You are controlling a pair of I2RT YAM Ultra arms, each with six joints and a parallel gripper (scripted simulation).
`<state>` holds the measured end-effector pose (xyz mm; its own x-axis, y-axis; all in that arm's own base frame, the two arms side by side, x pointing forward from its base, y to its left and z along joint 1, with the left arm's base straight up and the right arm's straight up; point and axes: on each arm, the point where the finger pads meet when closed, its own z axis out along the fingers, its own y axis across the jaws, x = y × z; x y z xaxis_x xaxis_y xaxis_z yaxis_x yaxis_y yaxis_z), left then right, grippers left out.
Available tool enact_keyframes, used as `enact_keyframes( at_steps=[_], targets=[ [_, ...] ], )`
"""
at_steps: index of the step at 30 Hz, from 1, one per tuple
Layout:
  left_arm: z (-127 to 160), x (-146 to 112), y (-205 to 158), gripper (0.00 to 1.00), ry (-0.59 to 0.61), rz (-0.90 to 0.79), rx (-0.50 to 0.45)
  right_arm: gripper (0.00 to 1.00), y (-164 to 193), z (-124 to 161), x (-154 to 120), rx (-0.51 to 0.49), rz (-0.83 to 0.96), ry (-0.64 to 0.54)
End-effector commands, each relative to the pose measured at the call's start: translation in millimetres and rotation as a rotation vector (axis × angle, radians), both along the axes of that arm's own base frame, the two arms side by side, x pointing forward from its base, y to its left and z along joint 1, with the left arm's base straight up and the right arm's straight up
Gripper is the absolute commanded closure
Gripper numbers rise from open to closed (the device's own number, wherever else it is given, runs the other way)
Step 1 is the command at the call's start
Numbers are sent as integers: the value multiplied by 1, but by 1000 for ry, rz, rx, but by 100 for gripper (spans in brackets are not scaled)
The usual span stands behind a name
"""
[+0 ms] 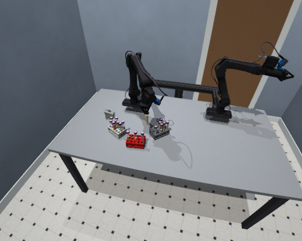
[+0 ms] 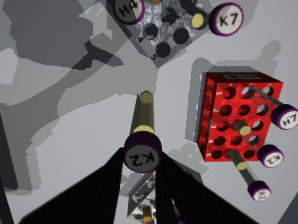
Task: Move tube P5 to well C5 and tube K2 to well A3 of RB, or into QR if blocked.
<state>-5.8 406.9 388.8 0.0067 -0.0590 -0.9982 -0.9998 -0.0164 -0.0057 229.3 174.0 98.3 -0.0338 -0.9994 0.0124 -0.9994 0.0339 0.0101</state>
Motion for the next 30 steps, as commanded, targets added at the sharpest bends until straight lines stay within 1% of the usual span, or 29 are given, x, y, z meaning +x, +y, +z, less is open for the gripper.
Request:
enact_keyframes(
  at_steps=[1, 6, 8, 9, 11, 23, 25, 26, 30],
  targets=[
    [27, -2, -9, 100, 7, 0, 59, 100, -2, 8, 17, 32, 20, -27],
    [27, -2, -9, 100, 7, 0, 59, 100, -15, 5, 28, 26, 20, -19],
    [27, -2, -9, 100, 7, 0, 59, 100, -15, 5, 28, 26, 20, -19],
    [27, -2, -9, 100, 7, 0, 59, 100, -18, 13, 30, 39, 21, -41],
    [27, -2, -9, 100, 7, 0, 59, 100, -23, 5, 34, 24, 20, -15],
    [27, -2, -9, 100, 7, 0, 59, 100, -54, 5, 59, 19, 20, -6],
    [27, -2, -9, 100, 7, 0, 59, 100, -54, 5, 59, 19, 20, -6],
    [27, -2, -9, 100, 7, 0, 59, 100, -54, 15, 59, 31, -25, -36],
    [27, -2, -9, 100, 7, 0, 59, 100, -49, 15, 57, 33, -143, -36]
  ],
)
